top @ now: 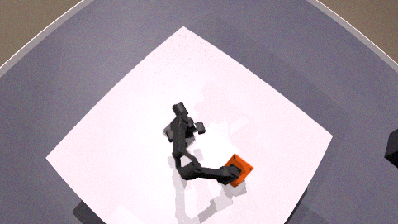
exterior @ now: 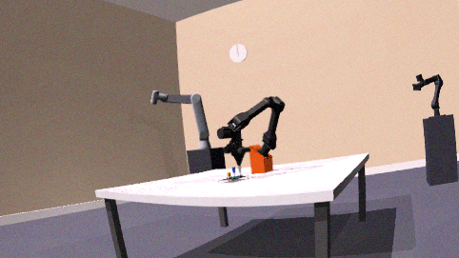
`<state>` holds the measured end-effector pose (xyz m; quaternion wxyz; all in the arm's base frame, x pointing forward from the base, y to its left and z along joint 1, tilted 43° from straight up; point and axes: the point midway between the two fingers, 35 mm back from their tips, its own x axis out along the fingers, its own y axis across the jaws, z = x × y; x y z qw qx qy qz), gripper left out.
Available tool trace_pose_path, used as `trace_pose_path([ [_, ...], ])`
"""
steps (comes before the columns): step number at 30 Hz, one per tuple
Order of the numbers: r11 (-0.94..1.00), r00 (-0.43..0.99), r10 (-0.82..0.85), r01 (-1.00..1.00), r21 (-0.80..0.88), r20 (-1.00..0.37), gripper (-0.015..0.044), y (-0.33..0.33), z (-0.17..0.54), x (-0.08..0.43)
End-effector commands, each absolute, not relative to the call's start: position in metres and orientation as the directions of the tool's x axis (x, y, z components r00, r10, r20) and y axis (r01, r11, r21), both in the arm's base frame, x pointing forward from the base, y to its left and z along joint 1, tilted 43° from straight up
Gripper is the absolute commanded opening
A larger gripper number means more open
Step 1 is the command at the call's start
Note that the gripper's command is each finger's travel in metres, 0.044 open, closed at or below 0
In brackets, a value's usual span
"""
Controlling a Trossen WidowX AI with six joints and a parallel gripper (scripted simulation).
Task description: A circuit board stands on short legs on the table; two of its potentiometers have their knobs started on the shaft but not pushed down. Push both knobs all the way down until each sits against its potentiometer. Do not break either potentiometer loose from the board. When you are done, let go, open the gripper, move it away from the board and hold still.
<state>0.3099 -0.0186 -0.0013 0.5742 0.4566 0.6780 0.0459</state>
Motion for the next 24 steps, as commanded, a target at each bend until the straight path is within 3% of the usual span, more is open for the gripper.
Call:
trace_pose_path([
  [1,0.574,0.074,0.676,0.571,0.587,-0.733,0.0,-0.0166,-0.0029,0.3085],
  [24,0.574,0.074,0.676,0.571,0.587,-0.733,0.0,-0.0161,-0.0035,0.3085],
])
